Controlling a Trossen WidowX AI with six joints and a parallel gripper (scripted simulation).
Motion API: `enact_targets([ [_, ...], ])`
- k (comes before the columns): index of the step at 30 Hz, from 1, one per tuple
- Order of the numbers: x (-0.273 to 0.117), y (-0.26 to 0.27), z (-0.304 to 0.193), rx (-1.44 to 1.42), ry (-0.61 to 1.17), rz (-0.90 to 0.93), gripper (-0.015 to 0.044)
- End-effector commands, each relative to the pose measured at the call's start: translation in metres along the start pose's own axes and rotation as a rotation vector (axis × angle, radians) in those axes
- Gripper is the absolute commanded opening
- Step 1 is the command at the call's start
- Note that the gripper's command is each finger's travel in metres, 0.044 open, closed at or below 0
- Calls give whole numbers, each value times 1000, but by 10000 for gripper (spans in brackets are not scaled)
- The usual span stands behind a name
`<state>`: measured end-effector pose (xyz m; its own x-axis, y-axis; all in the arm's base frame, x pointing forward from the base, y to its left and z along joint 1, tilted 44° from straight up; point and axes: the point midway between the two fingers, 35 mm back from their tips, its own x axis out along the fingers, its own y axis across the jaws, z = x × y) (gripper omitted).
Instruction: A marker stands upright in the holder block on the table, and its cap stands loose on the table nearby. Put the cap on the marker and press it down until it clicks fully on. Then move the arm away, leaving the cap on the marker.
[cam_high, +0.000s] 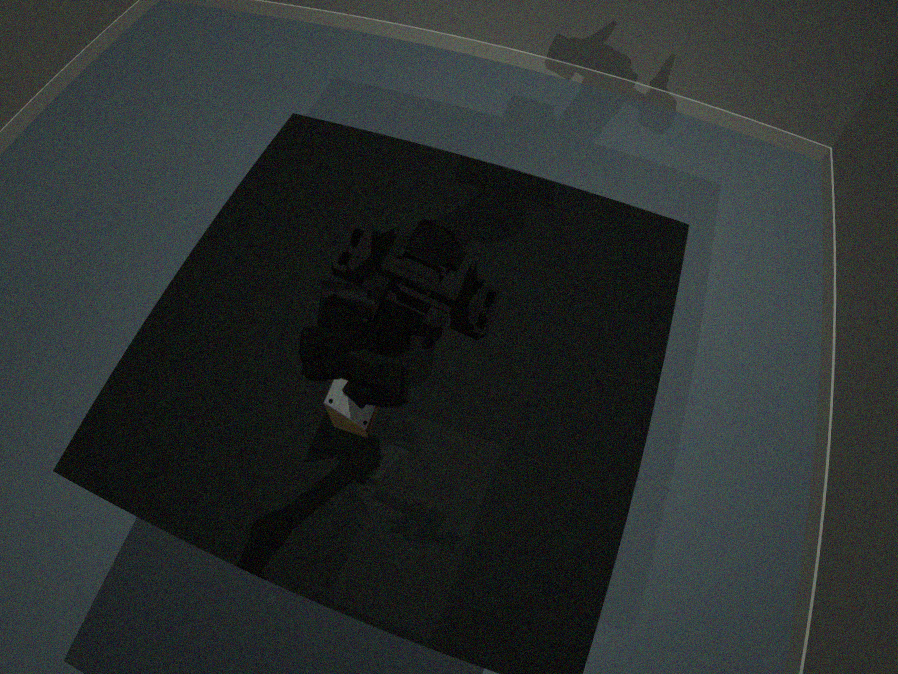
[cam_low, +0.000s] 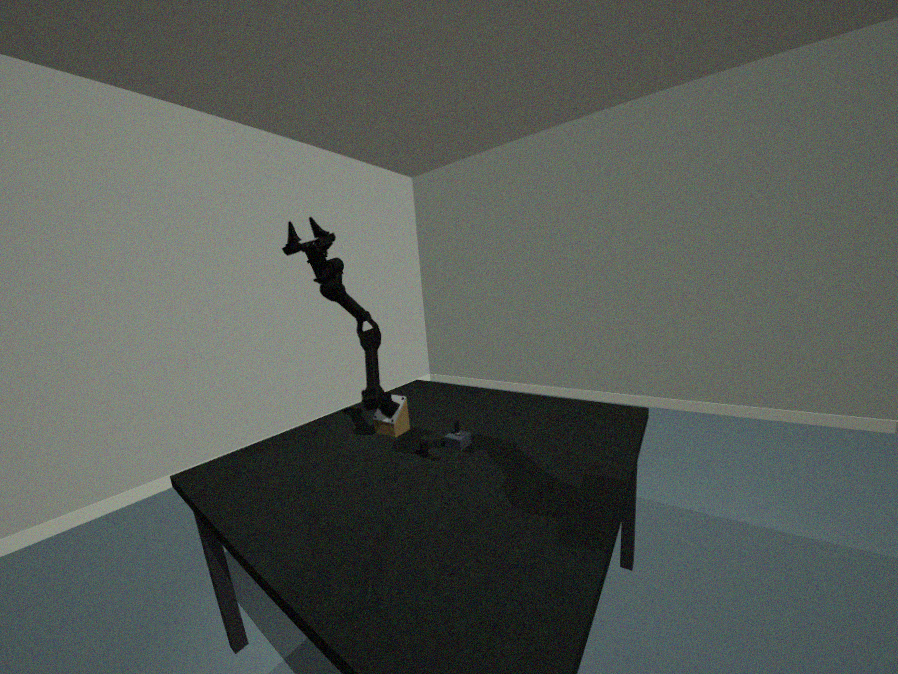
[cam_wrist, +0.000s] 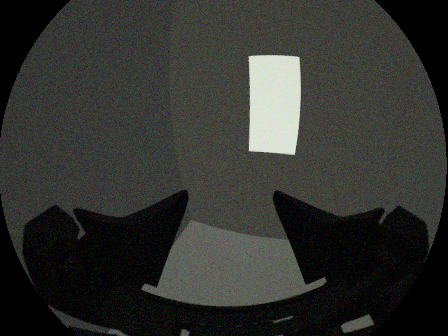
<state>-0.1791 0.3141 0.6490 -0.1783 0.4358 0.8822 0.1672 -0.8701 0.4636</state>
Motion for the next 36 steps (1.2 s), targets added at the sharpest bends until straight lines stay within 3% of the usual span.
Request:
enact_targets([
  [1,0,2,1,8,-5,5,374],
  [6,-6,72,8,255,-36,175,242],
  [7,-9,90,9,313,-27,218,238],
  [21,-71,256,45,786,116,686,238],
  [27,-127,330,91,1112,261,966,238],
  [36,-233,395,181,1494,568,1403,238],
])
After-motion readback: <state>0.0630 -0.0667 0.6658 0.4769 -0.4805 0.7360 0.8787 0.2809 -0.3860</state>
